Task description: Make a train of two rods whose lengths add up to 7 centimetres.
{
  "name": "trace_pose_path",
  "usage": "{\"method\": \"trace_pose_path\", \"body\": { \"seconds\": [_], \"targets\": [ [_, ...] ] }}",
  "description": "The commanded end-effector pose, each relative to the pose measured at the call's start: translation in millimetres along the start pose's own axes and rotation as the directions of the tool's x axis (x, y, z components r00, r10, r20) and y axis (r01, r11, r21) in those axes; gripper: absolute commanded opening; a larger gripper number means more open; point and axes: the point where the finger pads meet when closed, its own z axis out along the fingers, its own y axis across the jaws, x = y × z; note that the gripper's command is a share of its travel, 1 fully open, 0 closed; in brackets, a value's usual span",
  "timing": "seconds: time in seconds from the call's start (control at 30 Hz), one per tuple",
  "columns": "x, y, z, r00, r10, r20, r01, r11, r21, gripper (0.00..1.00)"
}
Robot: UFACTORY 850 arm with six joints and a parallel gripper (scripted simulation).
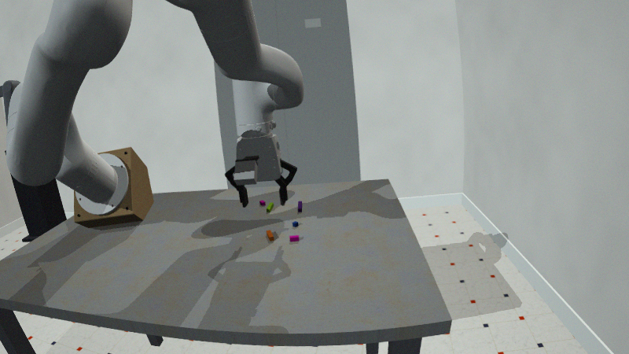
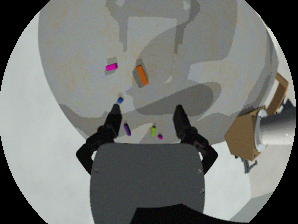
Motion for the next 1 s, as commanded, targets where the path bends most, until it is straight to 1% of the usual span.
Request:
{"method": "trace_pose_path", "body": {
  "seconds": [0.0,0.1,0.17,0.23,0.3,0.47,0.67,0.73,0.77,0.97],
  "targets": [
    [-1,-1,-1,1.000,-0.009,0.001,0.009,1.000,0.001,1.00],
    [-5,-1,-1,0.998,-0.065,0.001,0.065,0.998,0.001,1.00],
    [-5,-1,-1,0.998,-0.065,0.001,0.065,0.998,0.001,1.00],
    [-11,-2,-1,0.990,-0.138,0.001,0.138,0.990,0.001,1.00],
    [-17,-2,-1,0.974,-0.225,0.001,0.225,0.974,0.001,1.00],
    [-26,-3,-1,0.941,-0.340,0.001,0.340,0.941,0.002,1.00],
    [-38,-4,-1,0.875,-0.484,0.001,0.484,0.875,0.002,1.00],
    [-38,-4,-1,0.875,-0.484,0.001,0.484,0.875,0.002,1.00],
    [-44,-4,-1,0.835,-0.551,0.001,0.551,0.835,0.002,1.00],
    [-55,-4,-1,0.745,-0.667,0.001,0.667,0.745,0.002,1.00]
  ]
}}
